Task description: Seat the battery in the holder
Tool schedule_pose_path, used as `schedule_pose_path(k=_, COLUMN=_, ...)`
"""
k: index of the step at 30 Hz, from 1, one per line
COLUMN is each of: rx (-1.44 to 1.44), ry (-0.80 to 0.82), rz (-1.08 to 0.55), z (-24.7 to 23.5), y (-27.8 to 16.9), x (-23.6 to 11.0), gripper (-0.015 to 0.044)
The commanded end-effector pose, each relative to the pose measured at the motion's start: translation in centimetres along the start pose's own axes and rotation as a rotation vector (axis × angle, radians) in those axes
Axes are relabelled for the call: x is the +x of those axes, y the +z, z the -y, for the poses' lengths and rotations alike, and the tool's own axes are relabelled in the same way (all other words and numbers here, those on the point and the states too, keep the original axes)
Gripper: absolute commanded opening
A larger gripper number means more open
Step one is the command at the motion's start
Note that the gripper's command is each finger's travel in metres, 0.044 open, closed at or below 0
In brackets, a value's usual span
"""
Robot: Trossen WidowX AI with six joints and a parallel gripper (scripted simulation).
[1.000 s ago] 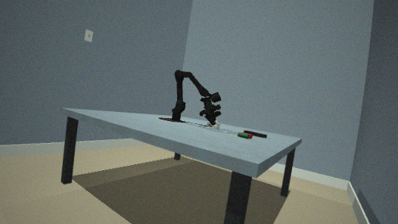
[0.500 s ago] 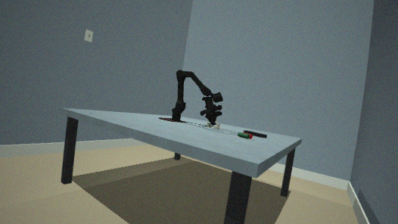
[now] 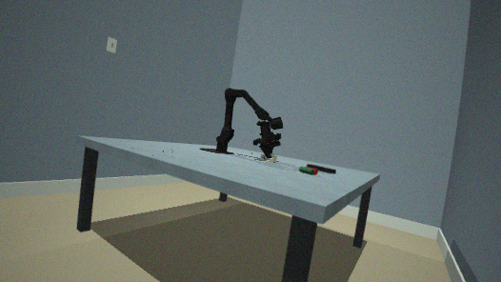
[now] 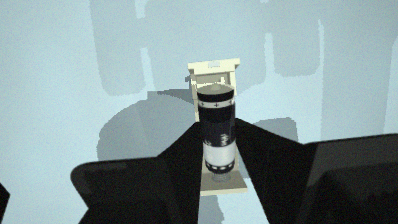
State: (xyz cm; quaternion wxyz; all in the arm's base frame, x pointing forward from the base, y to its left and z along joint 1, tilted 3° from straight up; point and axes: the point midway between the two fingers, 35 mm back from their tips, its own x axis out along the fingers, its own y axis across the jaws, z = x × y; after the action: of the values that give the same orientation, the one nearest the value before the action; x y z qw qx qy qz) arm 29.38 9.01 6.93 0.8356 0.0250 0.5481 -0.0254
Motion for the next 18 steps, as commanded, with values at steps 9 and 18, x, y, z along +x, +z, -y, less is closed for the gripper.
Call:
schedule_pose_path(k=9, rx=-0.008, ry=-0.002, rz=-0.091, z=-0.04, y=-0.16, x=0.47, gripper=0.0083)
schedule_pose_path(k=18, rx=-0.008, ry=-0.004, rz=-0.146, z=-0.03, y=-0.02, x=0.62, gripper=0.0083)
